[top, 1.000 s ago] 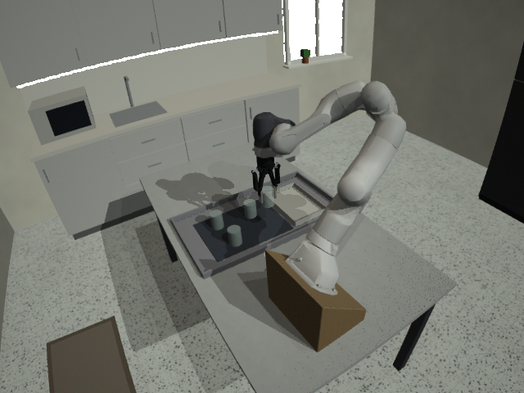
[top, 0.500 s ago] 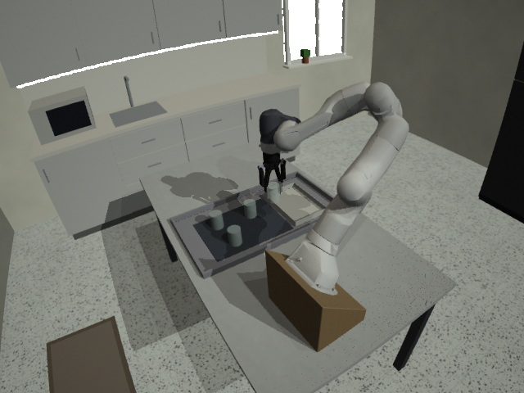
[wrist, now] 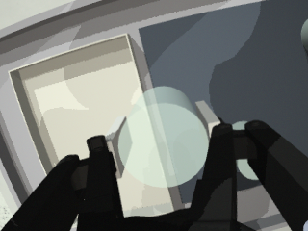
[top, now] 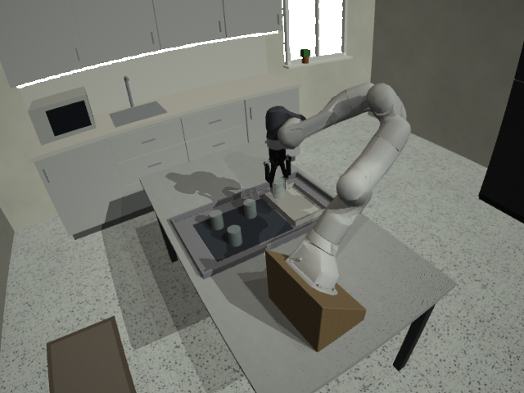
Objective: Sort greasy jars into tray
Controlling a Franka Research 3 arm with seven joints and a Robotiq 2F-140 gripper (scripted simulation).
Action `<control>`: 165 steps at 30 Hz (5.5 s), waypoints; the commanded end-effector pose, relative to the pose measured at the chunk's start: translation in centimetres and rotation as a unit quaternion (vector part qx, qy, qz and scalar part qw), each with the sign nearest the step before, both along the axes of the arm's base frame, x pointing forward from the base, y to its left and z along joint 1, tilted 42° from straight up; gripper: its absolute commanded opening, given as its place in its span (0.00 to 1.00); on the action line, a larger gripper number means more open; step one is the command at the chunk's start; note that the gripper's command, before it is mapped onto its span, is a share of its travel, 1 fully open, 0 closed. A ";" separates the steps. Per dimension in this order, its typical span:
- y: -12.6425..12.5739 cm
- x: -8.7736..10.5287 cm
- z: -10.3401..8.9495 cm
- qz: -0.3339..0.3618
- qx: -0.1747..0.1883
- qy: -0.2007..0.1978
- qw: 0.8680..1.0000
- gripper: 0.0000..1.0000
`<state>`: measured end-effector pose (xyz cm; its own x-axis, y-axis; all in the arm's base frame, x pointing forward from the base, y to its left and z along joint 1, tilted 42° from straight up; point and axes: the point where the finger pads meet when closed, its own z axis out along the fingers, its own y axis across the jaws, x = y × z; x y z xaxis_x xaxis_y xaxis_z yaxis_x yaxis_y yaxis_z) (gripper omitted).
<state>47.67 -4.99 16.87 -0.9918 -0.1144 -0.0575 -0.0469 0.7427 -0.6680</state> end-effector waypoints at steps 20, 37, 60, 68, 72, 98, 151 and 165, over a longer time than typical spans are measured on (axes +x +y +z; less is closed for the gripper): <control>-4.4 3.2 4.5 0.016 -0.004 0.014 1.000 0.00; -7.5 5.4 7.7 0.016 -0.004 0.014 1.000 0.00; -10.0 6.4 7.2 0.016 -0.004 0.014 1.000 0.00; -11.3 6.7 5.7 0.016 -0.004 0.014 1.000 0.00; -11.9 6.8 5.1 0.016 -0.004 0.014 1.000 0.00; -15.8 7.5 0.7 0.016 -0.004 0.014 1.000 0.00; -17.7 7.8 -1.4 0.016 -0.004 0.014 1.000 1.00; -16.9 7.7 -0.5 0.016 -0.004 0.014 1.000 1.00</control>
